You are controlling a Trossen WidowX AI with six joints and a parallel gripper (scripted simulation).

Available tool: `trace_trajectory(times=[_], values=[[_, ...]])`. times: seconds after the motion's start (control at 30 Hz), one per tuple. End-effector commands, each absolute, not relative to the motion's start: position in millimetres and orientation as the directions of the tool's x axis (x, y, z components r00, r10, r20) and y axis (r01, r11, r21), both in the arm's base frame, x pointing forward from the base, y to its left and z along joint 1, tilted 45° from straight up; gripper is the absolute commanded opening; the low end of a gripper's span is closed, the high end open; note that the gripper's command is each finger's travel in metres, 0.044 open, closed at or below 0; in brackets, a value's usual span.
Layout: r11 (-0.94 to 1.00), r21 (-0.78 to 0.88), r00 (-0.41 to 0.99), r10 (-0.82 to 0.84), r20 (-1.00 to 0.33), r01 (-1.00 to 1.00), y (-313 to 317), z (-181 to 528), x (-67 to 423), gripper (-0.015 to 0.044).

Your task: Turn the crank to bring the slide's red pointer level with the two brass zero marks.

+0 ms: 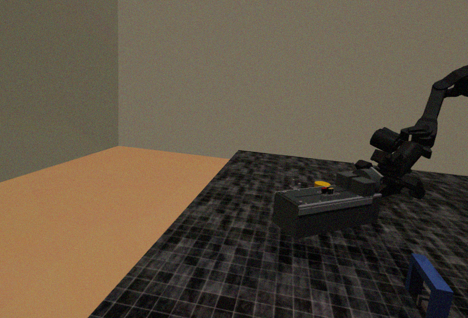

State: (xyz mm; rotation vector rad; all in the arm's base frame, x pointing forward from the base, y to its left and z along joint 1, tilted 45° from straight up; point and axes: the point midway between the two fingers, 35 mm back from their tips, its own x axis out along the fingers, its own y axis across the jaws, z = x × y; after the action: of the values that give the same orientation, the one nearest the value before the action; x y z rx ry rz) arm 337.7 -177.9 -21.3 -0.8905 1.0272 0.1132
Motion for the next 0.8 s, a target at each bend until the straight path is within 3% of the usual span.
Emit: trace_trajectory(times=[0.0, 0.77], values=[[0.660, -0.572, 0.526, -0.301, -0.796, -0.487, -174.9, -28.9, 333.3, 0.0000], [0.660, -0.572, 0.526, -0.301, -0.796, -0.487, -173.8, -30.3, 332.3, 0.0000]])
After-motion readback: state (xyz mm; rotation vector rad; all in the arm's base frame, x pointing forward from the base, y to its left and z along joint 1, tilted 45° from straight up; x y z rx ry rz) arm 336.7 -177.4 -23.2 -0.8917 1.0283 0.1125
